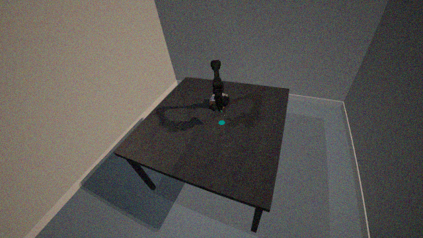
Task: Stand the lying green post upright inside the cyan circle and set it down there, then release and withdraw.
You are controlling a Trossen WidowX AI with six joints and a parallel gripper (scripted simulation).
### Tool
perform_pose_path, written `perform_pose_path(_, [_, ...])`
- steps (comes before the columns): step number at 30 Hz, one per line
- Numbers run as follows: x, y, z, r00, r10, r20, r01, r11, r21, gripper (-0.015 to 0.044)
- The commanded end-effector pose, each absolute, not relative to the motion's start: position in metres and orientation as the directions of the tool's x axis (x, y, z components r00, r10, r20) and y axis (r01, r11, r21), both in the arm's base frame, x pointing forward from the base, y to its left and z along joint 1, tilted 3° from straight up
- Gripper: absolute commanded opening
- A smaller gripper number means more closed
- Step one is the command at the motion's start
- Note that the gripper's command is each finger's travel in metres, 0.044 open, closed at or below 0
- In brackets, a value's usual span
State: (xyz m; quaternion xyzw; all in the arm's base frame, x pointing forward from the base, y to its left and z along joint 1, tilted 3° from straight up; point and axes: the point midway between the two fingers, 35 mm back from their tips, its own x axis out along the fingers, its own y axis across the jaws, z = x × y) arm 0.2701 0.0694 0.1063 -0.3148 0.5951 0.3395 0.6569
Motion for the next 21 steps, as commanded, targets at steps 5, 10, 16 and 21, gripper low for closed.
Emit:
perform_pose_path(5, [0.277, 0.071, 0.098, 0.084, 0.119, -0.989, -0.8, 0.6, 0.004, 0.0023])
perform_pose_path(10, [0.281, 0.072, 0.093, 0.103, 0.149, -0.983, -0.788, 0.615, 0.011, 0.0023])
perform_pose_path(16, [0.287, 0.072, 0.088, 0.126, 0.184, -0.975, -0.775, 0.632, 0.019, 0.0023])
perform_pose_path(21, [0.291, 0.073, 0.083, 0.146, 0.212, -0.966, -0.764, 0.644, 0.026, 0.0023])
